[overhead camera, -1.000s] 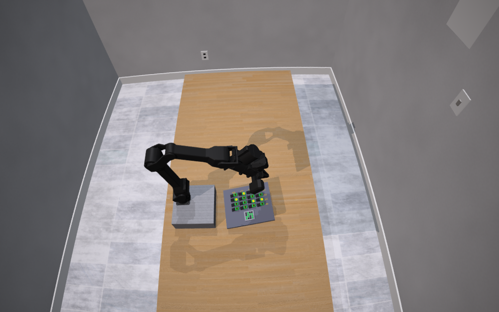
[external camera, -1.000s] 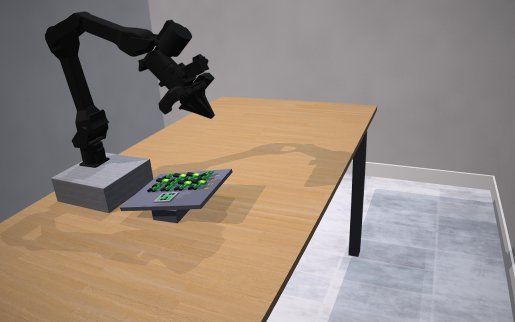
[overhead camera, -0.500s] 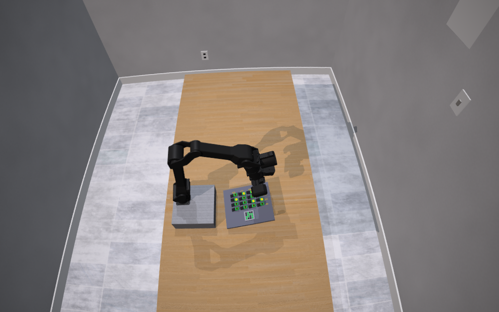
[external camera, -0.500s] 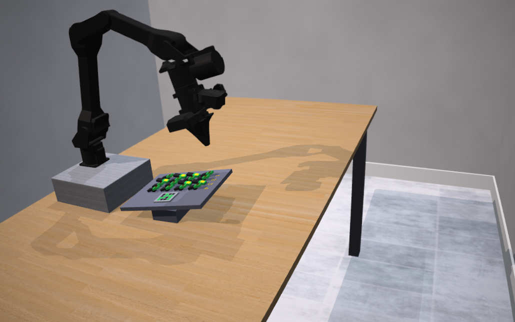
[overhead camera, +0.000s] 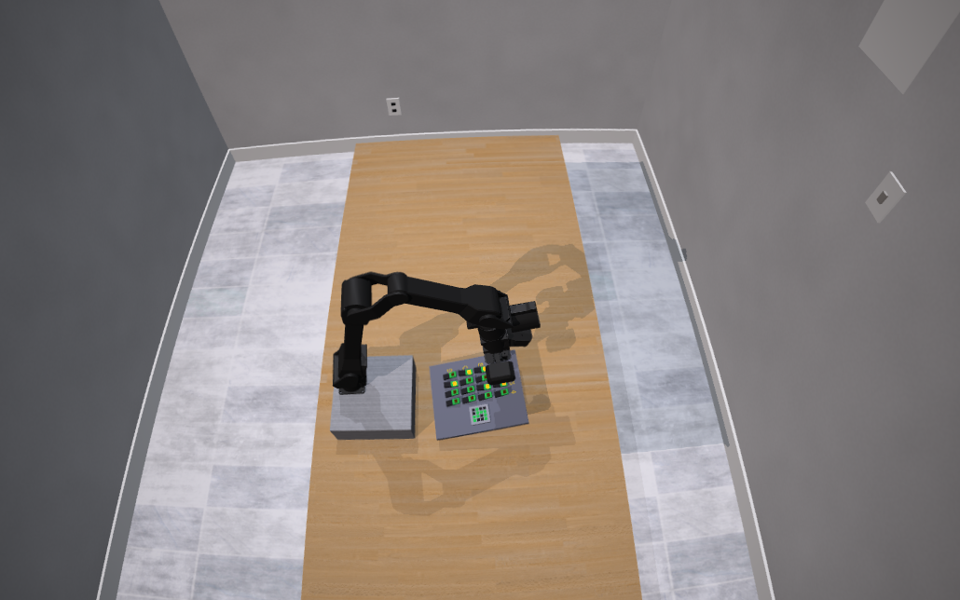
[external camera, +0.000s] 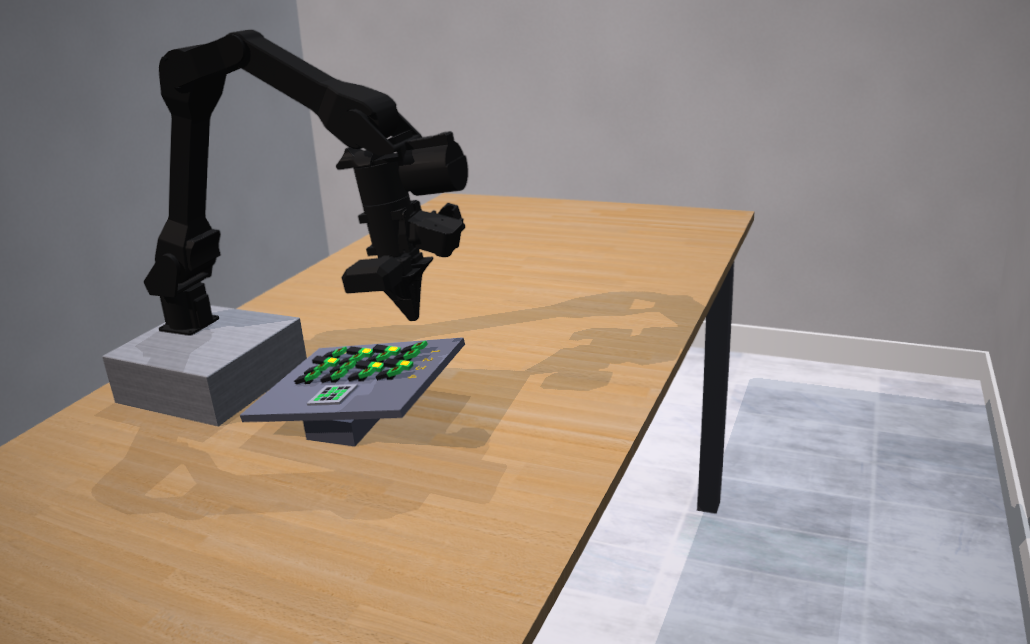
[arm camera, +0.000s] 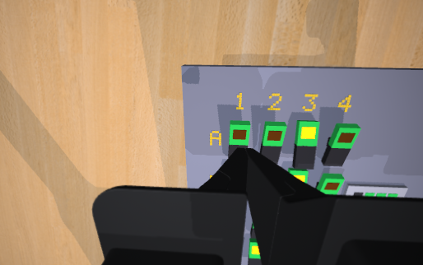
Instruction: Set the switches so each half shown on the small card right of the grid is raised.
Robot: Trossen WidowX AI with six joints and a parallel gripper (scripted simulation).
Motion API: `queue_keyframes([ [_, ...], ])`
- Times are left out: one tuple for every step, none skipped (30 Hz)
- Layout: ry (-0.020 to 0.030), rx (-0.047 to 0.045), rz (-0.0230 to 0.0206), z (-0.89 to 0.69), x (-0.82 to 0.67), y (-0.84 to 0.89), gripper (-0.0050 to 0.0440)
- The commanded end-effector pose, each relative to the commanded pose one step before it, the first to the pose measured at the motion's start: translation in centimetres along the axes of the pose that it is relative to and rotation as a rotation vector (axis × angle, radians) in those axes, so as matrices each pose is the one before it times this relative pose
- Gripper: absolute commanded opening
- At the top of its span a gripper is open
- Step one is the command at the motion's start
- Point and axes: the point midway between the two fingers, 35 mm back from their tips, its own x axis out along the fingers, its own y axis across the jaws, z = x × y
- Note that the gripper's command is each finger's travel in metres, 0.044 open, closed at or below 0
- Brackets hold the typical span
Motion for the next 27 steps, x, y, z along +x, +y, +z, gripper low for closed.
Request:
queue_keyframes([
  [-0.00515,-0.00758,-0.00403,0.235,0.552,0.035,-0.005],
  [-0.00694,-0.00001,-0.00007,0.226,-0.159,-0.003,-0.005],
  [-0.00033,0.00001,0.00001,0.015,0.073,0.0,-0.005],
  [0.00727,0.00003,0.0001,-0.236,0.403,0.004,-0.005],
  [-0.00001,0.00004,-0.00001,0.003,0.357,0.001,-0.005],
  [-0.00001,0.00004,-0.00001,-0.001,0.237,0.0,-0.005],
  [0.0,0.00004,-0.00001,-0.001,0.079,-0.001,-0.005],
  [0.00002,0.00004,0.0,0.004,0.027,-0.001,-0.005],
  [0.0,0.00003,0.0,0.003,0.052,-0.001,-0.005],
  [-0.00001,0.00001,0.0,0.004,0.072,0.0,-0.005],
  [-0.00001,0.00001,0.0,0.005,0.094,0.0,-0.005],
  [0.0,0.0,0.0,0.0,0.0,0.0,-0.005],
  [0.0,0.0,0.0,0.0,0.0,0.0,-0.005],
  [-0.00972,0.00001,-0.00013,0.291,-0.12,-0.003,-0.005],
  [0.00064,0.00002,0.00001,-0.014,0.159,0.001,-0.005],
  [0.0002,0.00003,0.0,-0.001,0.165,0.0,-0.005],
  [0.00007,0.00003,0.0,0.002,0.167,0.0,-0.005],
  [0.00006,0.00003,0.0,0.002,0.167,0.0,-0.005],
  [0.00005,0.00003,0.0,0.001,0.167,0.0,-0.005],
  [0.0008,0.00002,0.00001,-0.022,0.155,0.001,-0.005],
  [0.00219,0.00001,0.00002,-0.066,0.135,0.001,-0.005],
  [0.00361,0.0,0.00004,-0.109,0.113,0.001,-0.005],
  [0.00203,0.00001,0.00002,-0.062,0.048,0.0,-0.005],
  [0.0,0.00001,0.0,0.0,0.0,0.0,-0.005],
  [-0.00637,0.0,-0.00008,0.112,-0.193,-0.001,-0.005],
  [-0.01299,-0.00001,-0.00015,0.306,-0.356,-0.004,-0.005],
  [-0.00245,0.00001,-0.00001,0.06,-0.066,-0.001,-0.005],
])
